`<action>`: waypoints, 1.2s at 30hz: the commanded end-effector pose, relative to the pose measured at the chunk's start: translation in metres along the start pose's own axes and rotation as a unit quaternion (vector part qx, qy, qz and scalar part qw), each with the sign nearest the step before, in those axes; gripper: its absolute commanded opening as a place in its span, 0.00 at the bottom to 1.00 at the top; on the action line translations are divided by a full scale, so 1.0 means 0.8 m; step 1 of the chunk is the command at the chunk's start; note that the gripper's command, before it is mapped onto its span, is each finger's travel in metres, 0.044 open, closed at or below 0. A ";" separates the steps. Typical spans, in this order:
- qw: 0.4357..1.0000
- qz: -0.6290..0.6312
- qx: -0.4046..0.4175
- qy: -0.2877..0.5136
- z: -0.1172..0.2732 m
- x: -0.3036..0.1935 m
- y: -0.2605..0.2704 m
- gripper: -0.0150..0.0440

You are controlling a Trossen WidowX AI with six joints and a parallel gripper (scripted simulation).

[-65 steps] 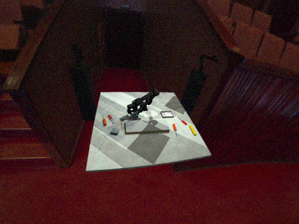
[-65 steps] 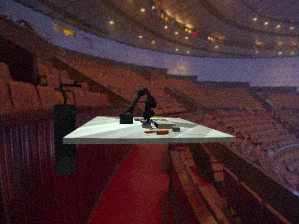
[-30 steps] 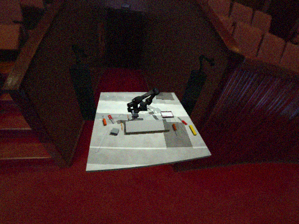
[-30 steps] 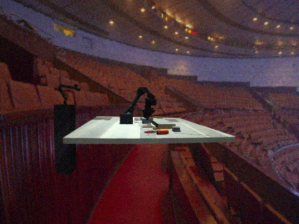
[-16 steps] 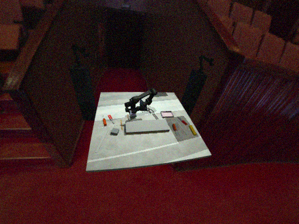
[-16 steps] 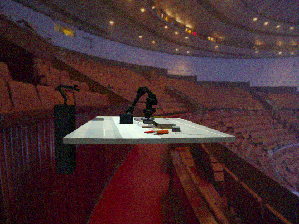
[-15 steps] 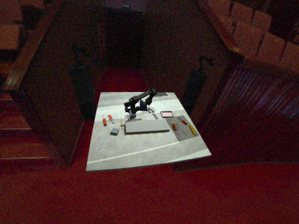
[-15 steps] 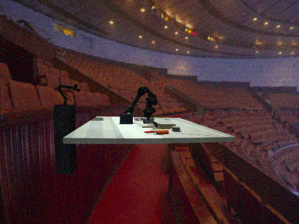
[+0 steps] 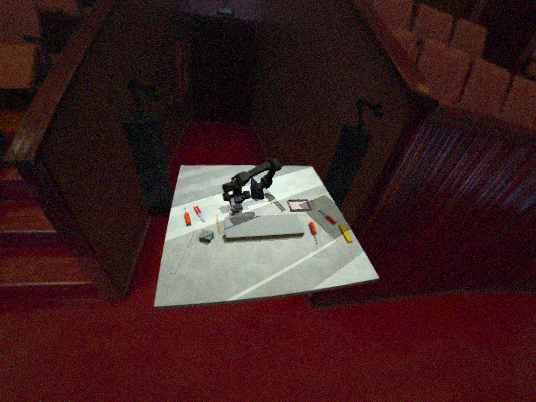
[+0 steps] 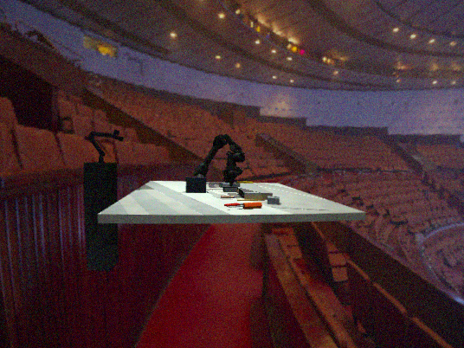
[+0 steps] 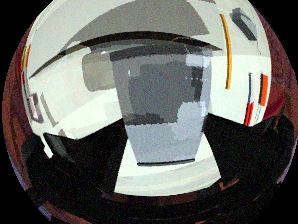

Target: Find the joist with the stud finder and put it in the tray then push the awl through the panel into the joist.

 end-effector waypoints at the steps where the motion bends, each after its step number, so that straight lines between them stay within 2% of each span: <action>1: 1.000 -0.003 -0.007 0.004 -0.001 0.000 0.003 0.25; 36: 0.996 -0.010 -0.088 0.009 -0.005 0.001 0.026 0.25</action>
Point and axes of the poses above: the point midway between the two fingers, 35 mm back from their tips, its own z axis back along the fingers, its own y axis across the jaws, x = y × z, the point moved 7 cm from there along z, back along the fingers, and after that the axes turned 3 degrees about z, right-handed, at the moved point
